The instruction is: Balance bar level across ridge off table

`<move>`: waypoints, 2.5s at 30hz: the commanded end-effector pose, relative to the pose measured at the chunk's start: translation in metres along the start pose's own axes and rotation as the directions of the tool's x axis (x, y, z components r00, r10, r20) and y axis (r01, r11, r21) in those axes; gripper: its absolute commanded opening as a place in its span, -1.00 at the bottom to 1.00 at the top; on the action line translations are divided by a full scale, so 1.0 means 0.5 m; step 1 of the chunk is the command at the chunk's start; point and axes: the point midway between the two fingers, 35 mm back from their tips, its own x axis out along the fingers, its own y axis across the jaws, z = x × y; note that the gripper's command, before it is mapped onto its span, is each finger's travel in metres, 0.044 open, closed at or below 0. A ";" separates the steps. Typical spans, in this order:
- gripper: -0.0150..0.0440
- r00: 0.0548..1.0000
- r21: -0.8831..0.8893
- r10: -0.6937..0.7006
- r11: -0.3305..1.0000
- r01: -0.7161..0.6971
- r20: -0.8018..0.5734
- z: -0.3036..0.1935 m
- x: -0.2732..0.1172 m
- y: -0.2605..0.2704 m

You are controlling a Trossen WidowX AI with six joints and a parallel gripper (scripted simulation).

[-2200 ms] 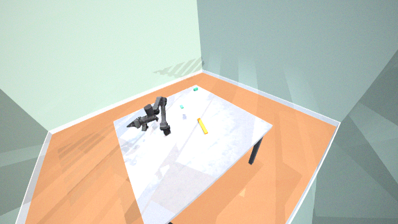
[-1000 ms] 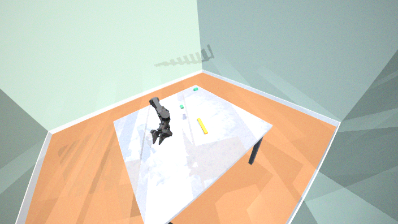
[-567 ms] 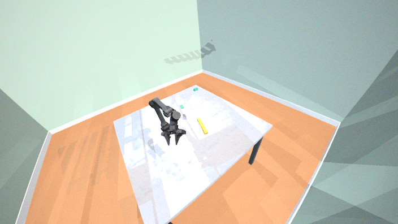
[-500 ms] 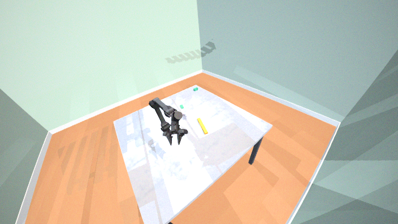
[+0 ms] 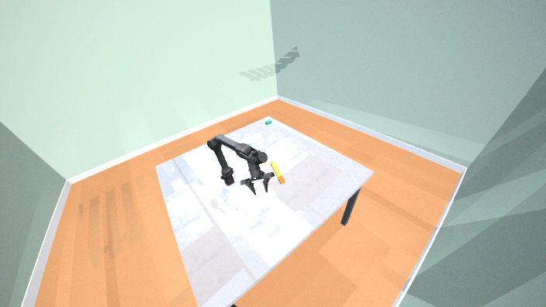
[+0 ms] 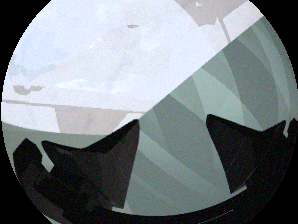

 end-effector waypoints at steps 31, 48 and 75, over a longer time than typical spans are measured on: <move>0.58 0.795 -0.351 0.169 0.935 0.058 0.582 0.487 -0.138 -0.118; 0.58 0.704 -0.461 0.300 0.886 0.044 0.644 0.616 -0.198 -0.089; 0.58 0.704 -0.461 0.300 0.886 0.044 0.644 0.689 -0.118 -0.054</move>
